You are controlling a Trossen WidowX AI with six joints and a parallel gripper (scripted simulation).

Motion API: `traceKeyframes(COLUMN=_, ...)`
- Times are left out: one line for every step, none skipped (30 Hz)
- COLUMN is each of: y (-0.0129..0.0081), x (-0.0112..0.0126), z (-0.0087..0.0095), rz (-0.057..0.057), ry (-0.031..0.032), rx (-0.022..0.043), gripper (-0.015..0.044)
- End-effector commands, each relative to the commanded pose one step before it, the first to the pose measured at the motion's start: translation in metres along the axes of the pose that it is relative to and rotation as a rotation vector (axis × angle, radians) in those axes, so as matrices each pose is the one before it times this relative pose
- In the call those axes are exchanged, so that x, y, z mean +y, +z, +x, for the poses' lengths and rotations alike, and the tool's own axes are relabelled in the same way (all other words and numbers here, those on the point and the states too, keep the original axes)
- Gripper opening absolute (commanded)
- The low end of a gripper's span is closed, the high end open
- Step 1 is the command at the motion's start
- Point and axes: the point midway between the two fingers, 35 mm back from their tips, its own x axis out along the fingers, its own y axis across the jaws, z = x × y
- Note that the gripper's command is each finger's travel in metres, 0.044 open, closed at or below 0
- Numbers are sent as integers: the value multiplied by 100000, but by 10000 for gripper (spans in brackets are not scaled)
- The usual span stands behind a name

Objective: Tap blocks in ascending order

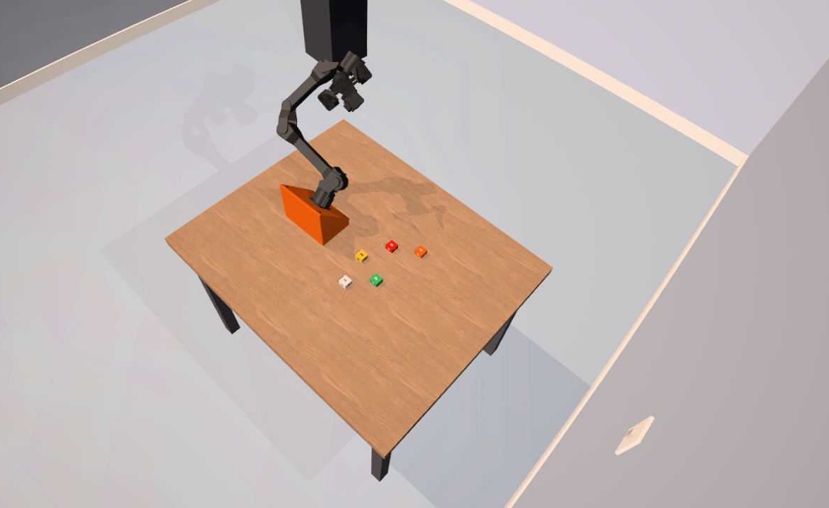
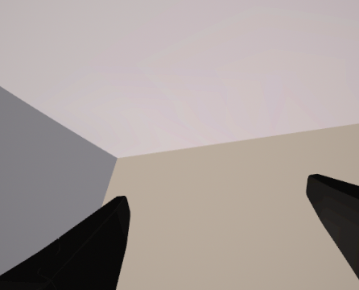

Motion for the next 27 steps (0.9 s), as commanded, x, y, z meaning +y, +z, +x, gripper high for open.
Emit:
traceKeyframes(y=221, x=-155, z=67, rz=-211, ry=365, rx=-284, gripper=400)
traceKeyframes(y=664, x=-451, z=215, rz=-609, ry=1136, rx=-853, gripper=400)
traceKeyframes(y=1110, x=-706, z=400, rz=-934, ry=2028, rx=-1426, gripper=400)
traceKeyframes(y=1347, x=-786, z=555, rz=-993, ry=2686, rx=-1733, gripper=400)
traceKeyframes(y=1336, x=-711, z=631, rz=-827, ry=2922, rx=-1727, gripper=400)
traceKeyframes(y=1319, x=-638, z=704, rz=-653, ry=3149, rx=-1713, gripper=400)
traceKeyframes(y=1296, x=-566, z=776, rz=-469, ry=3367, rx=-1692, gripper=400)
traceKeyframes(y=1267, x=-498, z=845, rz=-278, ry=3575, rx=-1665, gripper=400)
traceKeyframes(y=1233, x=-432, z=912, rz=-80, ry=3773, rx=-1632, gripper=400)
traceKeyframes(y=1193, x=-370, z=976, rz=125, ry=3960, rx=-1594, gripper=400)
traceKeyframes(y=1148, x=-312, z=1037, rz=335, ry=4137, rx=-1552, gripper=400)
traceKeyframes(y=1099, x=-257, z=1094, rz=551, ry=4302, rx=-1507, gripper=400)
traceKeyframes(y=1063, x=-218, z=1155, rz=626, ry=4457, rx=-1534, gripper=400)
traceKeyframes(y=1071, x=-209, z=1225, rz=292, ry=4598, rx=-1769, gripper=400)
traceKeyframes(y=1009, x=-171, z=1274, rz=521, ry=4732, rx=-1739, gripper=400)
traceKeyframes(y=945, x=-137, z=1320, rz=753, ry=4853, rx=-1708, gripper=400)
traceKeyframes(y=879, x=-108, z=1362, rz=986, ry=4964, rx=-1678, gripper=400)
traceKeyframes(y=811, x=-83, z=1400, rz=1221, ry=5063, rx=-1649, gripper=400)
traceKeyframes(y=741, x=-62, z=1433, rz=1455, ry=5150, rx=-1621, gripper=400)
traceKeyframes(y=670, x=-47, z=1462, rz=1688, ry=5227, rx=-1595, gripper=400)
traceKeyframes(y=599, x=-35, z=1487, rz=1920, ry=5294, rx=-1572, gripper=400)
traceKeyframes(y=528, x=-29, z=1507, rz=2150, ry=5351, rx=-1551, gripper=400)
traceKeyframes(y=457, x=-26, z=1523, rz=2377, ry=5398, rx=-1533, gripper=400)
traceKeyframes(y=387, x=-28, z=1535, rz=2600, ry=5436, rx=-1519, gripper=400)
traceKeyframes(y=316, x=-34, z=1528, rz=2794, ry=5417, rx=-1495, gripper=400)
traceKeyframes(y=247, x=-43, z=1515, rz=2971, ry=5380, rx=-1472, gripper=400)
traceKeyframes(y=185, x=-56, z=1516, rz=3179, ry=5405, rx=-1472, gripper=400)
